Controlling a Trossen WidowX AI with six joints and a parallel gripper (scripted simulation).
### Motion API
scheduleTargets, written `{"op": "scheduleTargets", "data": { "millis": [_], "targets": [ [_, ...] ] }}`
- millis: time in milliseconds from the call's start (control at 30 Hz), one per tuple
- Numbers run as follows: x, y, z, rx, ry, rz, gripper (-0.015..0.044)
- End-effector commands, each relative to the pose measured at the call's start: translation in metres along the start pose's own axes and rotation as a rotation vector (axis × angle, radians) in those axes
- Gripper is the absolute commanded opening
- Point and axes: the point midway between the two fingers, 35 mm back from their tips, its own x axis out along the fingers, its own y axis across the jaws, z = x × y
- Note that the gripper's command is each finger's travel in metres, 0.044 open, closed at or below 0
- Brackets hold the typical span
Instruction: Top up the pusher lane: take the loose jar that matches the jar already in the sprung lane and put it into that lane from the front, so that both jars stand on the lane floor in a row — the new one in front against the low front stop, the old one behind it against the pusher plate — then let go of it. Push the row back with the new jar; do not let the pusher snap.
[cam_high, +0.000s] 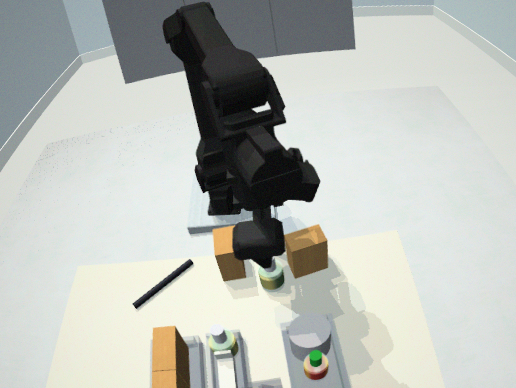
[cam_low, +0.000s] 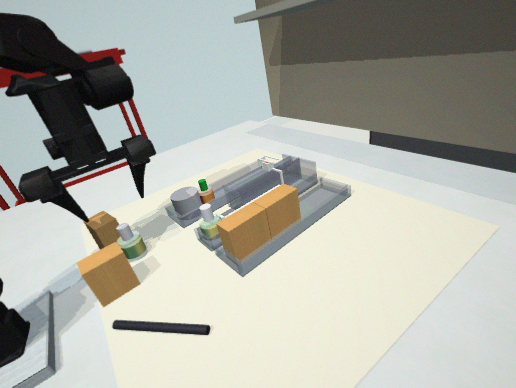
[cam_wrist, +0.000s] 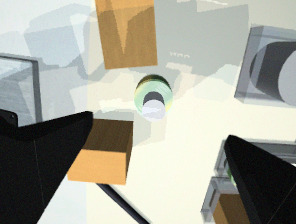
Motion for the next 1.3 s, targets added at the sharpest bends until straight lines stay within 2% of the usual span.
{"op": "scheduleTargets", "data": {
  "millis": [0, 400, 1233, 1267],
  "targets": [
    [0.015, 0.003, -0.002, -0.008, 0.011, 0.014, 0.044],
    [0.043, 0.004, -0.001, -0.008, 0.011, 0.014, 0.044],
    [0.076, 0.005, -0.002, -0.008, 0.011, 0.014, 0.044],
    [0.076, 0.005, -0.002, -0.008, 0.011, 0.014, 0.0414]
  ]
}}
